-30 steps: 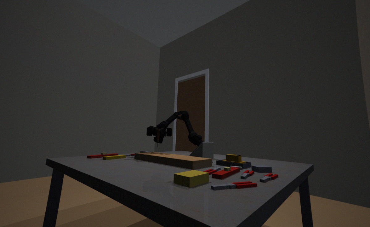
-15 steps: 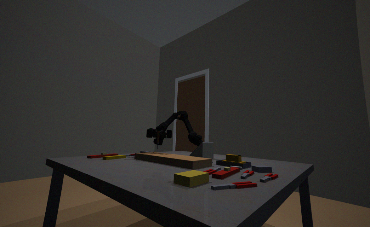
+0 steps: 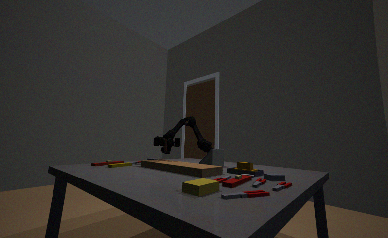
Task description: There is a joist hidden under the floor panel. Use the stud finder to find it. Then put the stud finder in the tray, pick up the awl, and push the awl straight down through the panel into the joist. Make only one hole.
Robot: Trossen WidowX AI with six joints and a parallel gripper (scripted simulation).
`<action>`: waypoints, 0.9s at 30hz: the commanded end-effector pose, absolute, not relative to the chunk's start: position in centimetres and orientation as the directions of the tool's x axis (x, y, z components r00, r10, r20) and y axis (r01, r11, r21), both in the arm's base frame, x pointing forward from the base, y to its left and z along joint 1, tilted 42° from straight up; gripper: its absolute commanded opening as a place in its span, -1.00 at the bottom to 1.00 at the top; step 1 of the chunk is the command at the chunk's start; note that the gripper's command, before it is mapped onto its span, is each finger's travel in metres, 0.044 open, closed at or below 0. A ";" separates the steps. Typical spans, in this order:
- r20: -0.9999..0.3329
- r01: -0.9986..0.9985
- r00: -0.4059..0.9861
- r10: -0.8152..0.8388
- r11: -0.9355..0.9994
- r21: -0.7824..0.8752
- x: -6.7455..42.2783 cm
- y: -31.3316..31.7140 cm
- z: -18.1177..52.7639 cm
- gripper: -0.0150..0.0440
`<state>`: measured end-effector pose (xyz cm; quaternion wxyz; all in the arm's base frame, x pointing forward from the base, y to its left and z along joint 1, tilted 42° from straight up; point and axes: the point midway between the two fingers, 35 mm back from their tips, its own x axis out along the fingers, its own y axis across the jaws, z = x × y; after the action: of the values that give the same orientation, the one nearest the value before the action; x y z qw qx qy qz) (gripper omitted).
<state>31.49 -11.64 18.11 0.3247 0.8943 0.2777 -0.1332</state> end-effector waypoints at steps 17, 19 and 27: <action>-0.415 0.586 0.809 0.417 -0.634 0.505 31.2 -13.6 15.7 -0.49; -0.415 0.586 0.809 0.417 -0.634 0.505 31.1 -13.8 15.5 -0.49; -0.415 0.586 0.809 0.417 -0.634 0.505 31.1 -13.8 15.5 -0.49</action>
<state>31.15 -13.74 15.71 0.3244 0.8943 0.2792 -0.1303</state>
